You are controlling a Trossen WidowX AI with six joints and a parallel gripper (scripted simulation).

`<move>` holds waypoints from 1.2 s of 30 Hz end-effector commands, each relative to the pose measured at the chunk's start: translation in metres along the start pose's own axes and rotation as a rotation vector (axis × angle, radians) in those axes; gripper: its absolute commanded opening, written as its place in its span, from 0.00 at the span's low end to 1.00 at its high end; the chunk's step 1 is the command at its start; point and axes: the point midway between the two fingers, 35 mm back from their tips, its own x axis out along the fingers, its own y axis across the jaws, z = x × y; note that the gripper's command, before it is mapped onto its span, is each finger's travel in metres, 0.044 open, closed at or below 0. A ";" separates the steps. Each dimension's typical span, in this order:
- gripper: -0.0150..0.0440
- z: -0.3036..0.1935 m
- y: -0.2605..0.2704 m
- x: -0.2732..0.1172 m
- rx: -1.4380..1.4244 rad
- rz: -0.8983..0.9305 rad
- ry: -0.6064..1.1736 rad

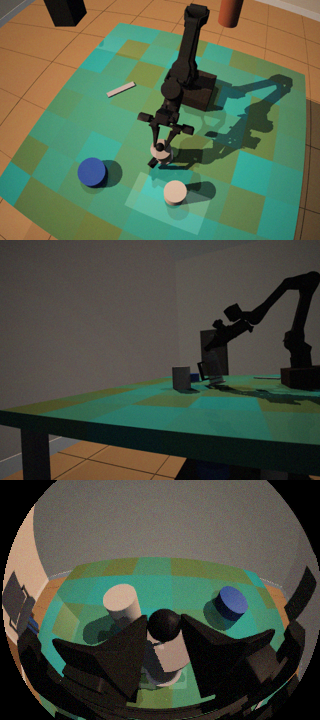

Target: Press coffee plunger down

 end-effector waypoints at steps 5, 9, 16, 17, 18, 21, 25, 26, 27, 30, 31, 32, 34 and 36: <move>0.64 0.000 0.000 0.000 0.000 0.000 0.002; 0.81 0.000 0.000 0.000 0.000 0.000 0.002; 1.00 0.000 0.000 0.000 0.000 0.000 0.002; 1.00 0.001 0.000 -0.001 0.000 0.000 0.002; 1.00 0.004 0.000 -0.004 0.000 0.000 0.003; 1.00 0.019 0.000 -0.020 0.001 0.000 0.006; 1.00 0.048 -0.001 -0.063 0.001 0.000 0.015; 1.00 0.051 -0.001 -0.070 0.002 0.000 0.016; 1.00 0.051 -0.001 -0.072 0.002 0.000 0.017; 1.00 0.048 -0.001 -0.071 0.002 0.000 0.017; 1.00 0.047 -0.001 -0.070 0.002 0.000 0.017; 1.00 0.047 -0.001 -0.070 0.002 0.000 0.017; 1.00 0.047 -0.001 -0.070 0.002 0.000 0.017; 1.00 0.047 -0.001 -0.070 0.002 0.000 0.017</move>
